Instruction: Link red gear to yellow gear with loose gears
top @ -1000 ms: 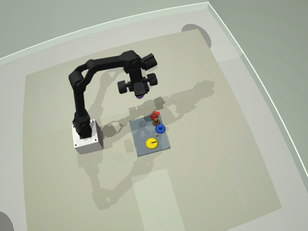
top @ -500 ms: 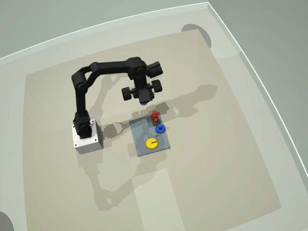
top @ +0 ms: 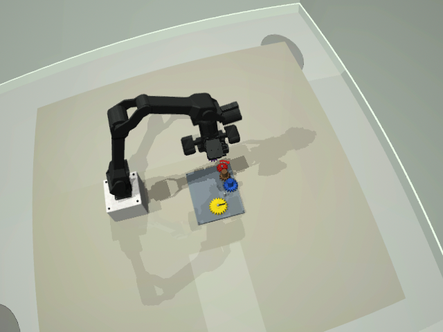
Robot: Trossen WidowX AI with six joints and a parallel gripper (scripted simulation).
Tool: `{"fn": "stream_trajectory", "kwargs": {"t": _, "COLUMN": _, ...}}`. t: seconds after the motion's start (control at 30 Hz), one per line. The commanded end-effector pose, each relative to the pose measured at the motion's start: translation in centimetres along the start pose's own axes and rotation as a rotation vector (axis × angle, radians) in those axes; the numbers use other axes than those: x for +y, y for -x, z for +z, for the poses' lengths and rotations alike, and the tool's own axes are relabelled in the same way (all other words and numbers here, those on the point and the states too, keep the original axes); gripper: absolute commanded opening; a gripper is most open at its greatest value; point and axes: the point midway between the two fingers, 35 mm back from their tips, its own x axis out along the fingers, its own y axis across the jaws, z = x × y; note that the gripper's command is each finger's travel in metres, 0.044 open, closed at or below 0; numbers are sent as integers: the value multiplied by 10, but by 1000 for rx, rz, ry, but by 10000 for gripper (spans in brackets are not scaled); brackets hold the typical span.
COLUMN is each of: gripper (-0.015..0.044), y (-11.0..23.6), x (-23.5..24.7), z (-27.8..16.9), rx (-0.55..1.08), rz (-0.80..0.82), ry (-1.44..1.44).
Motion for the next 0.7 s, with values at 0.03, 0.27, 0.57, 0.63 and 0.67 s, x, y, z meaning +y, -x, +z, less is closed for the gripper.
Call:
{"fn": "stream_trajectory", "kwargs": {"t": 0.03, "gripper": 0, "y": -5, "x": 3, "z": 14, "rx": -4, "rz": 2, "ry": 2}}
{"fn": "stream_trajectory", "kwargs": {"t": 0.27, "gripper": 0, "y": -11, "x": 6, "z": 31, "rx": -3, "rz": 6, "ry": 4}}
{"fn": "stream_trajectory", "kwargs": {"t": 0.57, "gripper": 0, "y": -19, "x": 8, "z": 53, "rx": -2, "rz": 11, "ry": 6}}
{"fn": "stream_trajectory", "kwargs": {"t": 0.63, "gripper": 0, "y": -21, "x": 8, "z": 58, "rx": -2, "rz": 12, "ry": 5}}
{"fn": "stream_trajectory", "kwargs": {"t": 0.67, "gripper": 0, "y": -22, "x": 8, "z": 61, "rx": -3, "rz": 12, "ry": 4}}
